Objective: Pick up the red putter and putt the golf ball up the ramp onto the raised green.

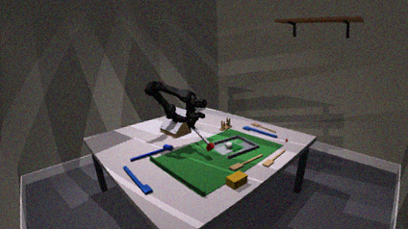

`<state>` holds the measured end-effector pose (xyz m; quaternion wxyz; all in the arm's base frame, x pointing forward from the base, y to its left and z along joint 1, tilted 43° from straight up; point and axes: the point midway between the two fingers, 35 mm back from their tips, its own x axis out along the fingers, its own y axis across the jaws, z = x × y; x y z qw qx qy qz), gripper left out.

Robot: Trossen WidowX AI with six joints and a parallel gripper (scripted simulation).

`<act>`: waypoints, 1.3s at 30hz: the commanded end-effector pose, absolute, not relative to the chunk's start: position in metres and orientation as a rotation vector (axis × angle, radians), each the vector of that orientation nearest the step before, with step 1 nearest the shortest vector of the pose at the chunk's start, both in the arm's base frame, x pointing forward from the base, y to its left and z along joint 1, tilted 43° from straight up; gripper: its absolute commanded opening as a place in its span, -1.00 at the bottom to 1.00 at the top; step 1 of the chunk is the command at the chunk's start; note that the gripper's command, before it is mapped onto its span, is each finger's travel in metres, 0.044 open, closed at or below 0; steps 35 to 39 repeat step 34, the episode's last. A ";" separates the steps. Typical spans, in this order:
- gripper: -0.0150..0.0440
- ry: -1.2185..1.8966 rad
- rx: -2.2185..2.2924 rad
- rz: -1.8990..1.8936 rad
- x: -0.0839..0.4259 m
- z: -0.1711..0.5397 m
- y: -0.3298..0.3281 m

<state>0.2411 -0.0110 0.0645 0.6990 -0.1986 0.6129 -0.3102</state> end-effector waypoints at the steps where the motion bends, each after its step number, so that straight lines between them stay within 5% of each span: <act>1: -0.49 1.353 -0.435 -0.687 0.241 0.082 0.006; 39: -0.49 1.361 -0.445 -0.687 0.240 0.079 0.003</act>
